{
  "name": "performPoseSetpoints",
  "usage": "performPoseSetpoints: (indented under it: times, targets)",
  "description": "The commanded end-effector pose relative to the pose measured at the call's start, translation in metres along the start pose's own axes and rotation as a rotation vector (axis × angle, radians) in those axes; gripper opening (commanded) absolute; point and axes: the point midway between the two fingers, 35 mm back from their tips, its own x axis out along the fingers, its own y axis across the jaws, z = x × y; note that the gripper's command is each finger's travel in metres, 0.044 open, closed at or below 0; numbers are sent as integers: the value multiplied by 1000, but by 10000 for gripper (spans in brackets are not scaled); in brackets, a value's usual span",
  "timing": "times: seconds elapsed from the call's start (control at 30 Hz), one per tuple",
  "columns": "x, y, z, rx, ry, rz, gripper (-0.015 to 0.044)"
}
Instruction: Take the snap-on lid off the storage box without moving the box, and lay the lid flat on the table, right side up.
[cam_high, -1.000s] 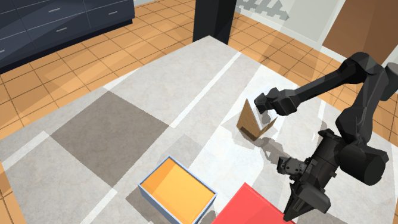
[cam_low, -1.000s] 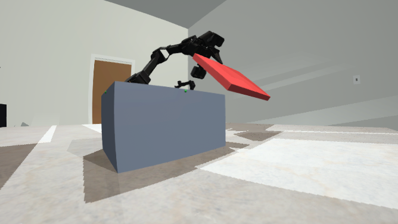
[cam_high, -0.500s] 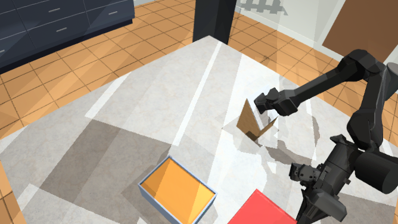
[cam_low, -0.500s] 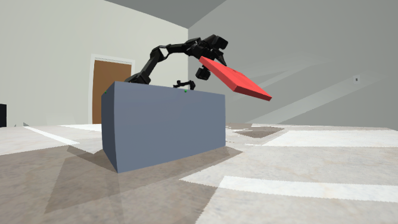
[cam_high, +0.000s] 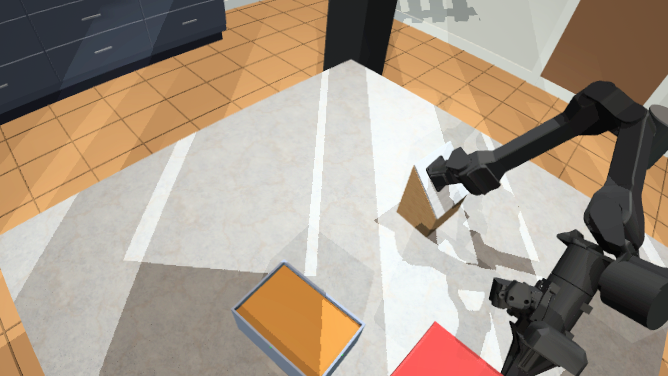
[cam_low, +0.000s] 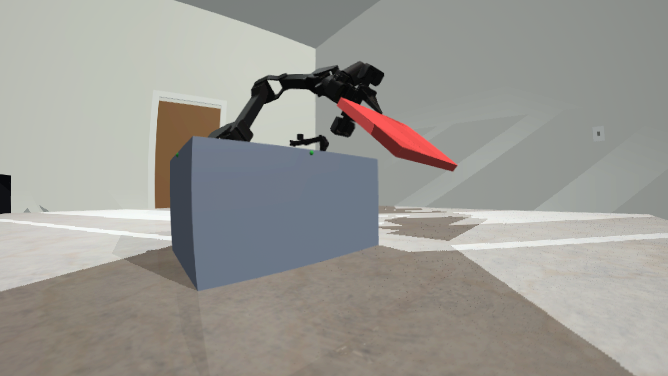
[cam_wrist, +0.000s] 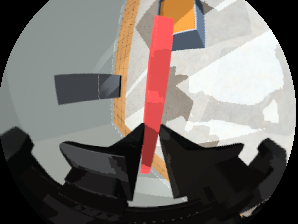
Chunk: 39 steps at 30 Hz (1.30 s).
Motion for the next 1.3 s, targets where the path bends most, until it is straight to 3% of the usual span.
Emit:
performPoseSetpoints:
  times: [0.0,1.27]
  targets:
    - [2,-1,2,4,-6,14,0]
    - [23,-26,2,6,-4,14,0]
